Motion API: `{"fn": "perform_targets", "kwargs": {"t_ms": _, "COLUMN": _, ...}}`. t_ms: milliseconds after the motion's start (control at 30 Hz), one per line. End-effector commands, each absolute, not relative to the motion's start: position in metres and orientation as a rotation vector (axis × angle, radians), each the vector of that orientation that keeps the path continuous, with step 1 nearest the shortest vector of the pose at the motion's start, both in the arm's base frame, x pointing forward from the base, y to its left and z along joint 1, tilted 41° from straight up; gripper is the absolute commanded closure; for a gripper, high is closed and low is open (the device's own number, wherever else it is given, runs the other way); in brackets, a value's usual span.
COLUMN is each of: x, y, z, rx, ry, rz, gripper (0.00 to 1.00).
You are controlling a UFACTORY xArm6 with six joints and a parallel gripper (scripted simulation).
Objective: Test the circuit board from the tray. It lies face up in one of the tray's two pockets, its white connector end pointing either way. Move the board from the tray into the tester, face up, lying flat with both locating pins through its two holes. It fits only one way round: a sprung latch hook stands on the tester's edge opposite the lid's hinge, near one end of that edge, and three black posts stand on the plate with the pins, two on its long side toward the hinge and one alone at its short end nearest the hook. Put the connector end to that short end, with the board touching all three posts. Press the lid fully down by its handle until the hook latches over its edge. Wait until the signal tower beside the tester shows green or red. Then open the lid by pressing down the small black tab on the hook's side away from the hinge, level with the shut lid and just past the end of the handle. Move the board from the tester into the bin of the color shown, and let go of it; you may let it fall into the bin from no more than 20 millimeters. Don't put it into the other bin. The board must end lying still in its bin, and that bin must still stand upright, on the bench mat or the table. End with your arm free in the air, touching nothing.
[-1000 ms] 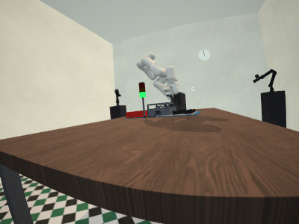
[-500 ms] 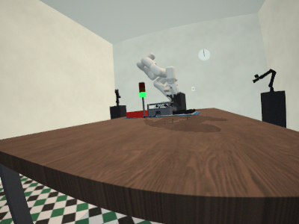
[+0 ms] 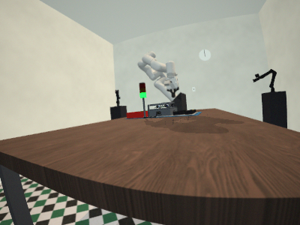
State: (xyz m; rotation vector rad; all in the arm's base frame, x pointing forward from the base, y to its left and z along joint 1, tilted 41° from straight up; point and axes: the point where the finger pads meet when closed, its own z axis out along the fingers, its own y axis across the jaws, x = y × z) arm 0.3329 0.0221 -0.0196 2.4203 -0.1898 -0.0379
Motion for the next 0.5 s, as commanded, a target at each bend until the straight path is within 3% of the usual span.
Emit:
{"fn": "perform_targets", "kwargs": {"t_ms": 0, "x": 0.3335, "y": 0.0287, "z": -0.0108, "rx": 2.418, "ry": -0.191, "rz": -0.04, "gripper": 1.0}}
{"fn": "perform_targets", "kwargs": {"t_ms": 467, "x": 0.3336, "y": 0.0292, "z": -0.0102, "rx": 2.418, "ry": -0.184, "rz": -0.042, "gripper": 1.0}}
